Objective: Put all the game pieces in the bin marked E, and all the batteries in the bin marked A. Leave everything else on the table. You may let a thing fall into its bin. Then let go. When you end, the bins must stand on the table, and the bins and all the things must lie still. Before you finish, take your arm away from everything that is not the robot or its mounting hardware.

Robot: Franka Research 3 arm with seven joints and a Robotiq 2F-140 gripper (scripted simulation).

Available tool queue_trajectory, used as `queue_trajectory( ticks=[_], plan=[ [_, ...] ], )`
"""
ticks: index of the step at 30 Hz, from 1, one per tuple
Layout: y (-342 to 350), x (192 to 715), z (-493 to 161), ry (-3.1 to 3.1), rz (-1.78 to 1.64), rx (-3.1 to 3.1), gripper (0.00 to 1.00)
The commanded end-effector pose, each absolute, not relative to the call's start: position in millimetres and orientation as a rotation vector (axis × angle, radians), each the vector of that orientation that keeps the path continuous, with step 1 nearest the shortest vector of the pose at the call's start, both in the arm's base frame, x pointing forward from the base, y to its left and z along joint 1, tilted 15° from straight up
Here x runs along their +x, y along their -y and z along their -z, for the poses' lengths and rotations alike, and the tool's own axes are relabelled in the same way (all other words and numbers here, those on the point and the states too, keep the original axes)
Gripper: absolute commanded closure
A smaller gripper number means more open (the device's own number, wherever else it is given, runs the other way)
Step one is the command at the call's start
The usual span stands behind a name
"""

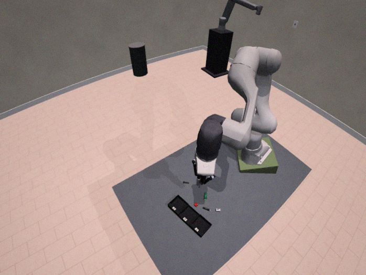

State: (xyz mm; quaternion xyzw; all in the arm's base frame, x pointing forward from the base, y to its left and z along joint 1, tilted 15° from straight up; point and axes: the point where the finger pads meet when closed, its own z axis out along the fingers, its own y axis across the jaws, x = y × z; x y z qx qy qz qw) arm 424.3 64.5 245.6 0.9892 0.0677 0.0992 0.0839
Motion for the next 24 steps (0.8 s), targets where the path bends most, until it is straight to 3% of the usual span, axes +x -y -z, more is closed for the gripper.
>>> queue_trajectory(
  ticks=[1, 18, 24],
  plan=[
    [-59.0, 448.7, -233.3, -0.432, -0.282, 2.916, 0.95],
    [-26.3, 555.4, -177.0, -0.697, -0.238, 2.837, 0.95],
    [-23.0, 566.3, -171.2, -0.784, -0.243, 2.818, 0.95]
  ],
)
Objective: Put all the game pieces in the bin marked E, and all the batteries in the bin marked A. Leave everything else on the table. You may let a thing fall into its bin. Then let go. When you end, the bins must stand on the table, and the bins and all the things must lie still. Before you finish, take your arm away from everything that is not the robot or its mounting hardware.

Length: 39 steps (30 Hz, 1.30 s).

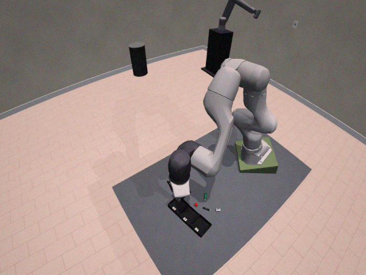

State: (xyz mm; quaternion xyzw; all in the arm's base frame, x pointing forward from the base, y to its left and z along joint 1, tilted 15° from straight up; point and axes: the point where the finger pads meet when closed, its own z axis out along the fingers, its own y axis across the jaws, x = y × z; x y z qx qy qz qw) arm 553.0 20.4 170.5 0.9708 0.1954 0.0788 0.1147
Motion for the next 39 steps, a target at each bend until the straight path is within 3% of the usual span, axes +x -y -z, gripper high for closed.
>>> queue_trajectory(
  ticks=[1, 39],
  plan=[
    [-23.0, 566.3, -171.2, -0.8, -0.243, 2.816, 0.95],
    [-15.2, 577.5, -120.6, -0.812, -0.244, 2.814, 0.95]
  ],
)
